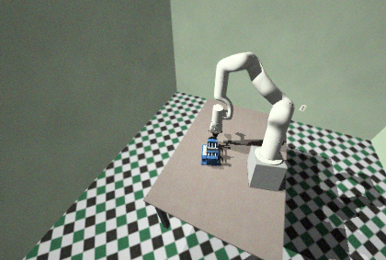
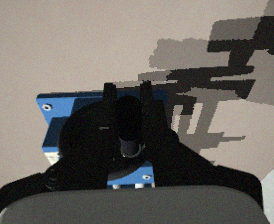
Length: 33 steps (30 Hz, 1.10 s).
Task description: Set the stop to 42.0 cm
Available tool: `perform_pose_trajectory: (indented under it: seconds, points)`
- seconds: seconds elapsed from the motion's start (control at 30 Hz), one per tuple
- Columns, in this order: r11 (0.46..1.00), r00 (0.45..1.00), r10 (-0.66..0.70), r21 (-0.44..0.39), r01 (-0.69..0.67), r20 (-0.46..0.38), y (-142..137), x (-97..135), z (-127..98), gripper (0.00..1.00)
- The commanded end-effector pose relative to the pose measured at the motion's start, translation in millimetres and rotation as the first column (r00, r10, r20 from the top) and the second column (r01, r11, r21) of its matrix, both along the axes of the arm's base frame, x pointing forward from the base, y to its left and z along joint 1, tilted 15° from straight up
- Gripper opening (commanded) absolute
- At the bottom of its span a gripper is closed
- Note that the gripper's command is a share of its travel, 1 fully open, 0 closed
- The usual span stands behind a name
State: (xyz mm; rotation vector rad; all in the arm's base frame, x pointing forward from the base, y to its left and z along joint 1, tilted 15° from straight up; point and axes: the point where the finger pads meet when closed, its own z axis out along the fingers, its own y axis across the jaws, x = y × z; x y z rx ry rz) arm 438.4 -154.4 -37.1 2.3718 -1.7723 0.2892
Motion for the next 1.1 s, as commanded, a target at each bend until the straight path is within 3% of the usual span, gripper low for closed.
perform_pose_trajectory:
  seconds: [0.0, 1.07]
  points:
    - [1.000, 1.000, 0.000, 0.000, 0.000, 0.001, 0.1, 0.9, 0.7, 0.06]
    - [1.000, 1.000, 0.000, 0.000, 0.000, 0.001, 2.7, 5.8, 4.6, 0.06]
